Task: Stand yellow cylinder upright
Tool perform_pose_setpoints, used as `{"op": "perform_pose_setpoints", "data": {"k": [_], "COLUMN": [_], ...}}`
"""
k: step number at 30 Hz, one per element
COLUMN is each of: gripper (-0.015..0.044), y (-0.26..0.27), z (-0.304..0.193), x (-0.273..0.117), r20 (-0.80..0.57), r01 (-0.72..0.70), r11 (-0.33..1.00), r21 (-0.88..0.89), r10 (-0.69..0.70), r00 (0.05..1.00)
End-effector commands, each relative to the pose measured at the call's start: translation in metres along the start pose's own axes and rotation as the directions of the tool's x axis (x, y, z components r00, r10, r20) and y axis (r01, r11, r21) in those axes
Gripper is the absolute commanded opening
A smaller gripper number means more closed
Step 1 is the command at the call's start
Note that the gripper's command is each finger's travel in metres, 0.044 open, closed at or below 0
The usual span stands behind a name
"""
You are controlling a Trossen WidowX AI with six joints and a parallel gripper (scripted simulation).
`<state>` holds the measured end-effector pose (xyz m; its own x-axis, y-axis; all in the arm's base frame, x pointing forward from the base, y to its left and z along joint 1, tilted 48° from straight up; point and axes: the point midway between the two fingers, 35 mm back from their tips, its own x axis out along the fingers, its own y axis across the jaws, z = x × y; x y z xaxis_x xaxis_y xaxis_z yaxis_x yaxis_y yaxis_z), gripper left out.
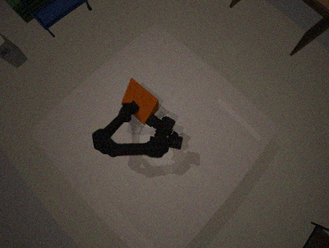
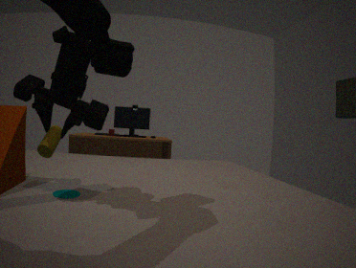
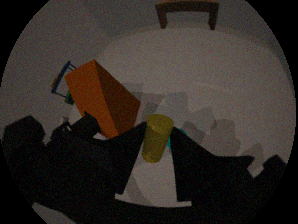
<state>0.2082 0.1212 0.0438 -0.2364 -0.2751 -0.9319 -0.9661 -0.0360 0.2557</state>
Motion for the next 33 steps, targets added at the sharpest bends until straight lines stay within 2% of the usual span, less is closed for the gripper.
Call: {"op": "perform_pose_setpoints", "data": {"k": [1,33], "gripper": [0.0105,0.0105], "y": [0.0021,0.0020], "z": [-0.0010,-0.0020], "x": [0.0004,-0.0013], "r20": [0.033,0.273], "r01": [-0.006,-0.010], "r11": [1.000,0.999], "r21": [-0.005,-0.048], "r10": [0.006,0.023], "r00": [0.999,0.962]}}
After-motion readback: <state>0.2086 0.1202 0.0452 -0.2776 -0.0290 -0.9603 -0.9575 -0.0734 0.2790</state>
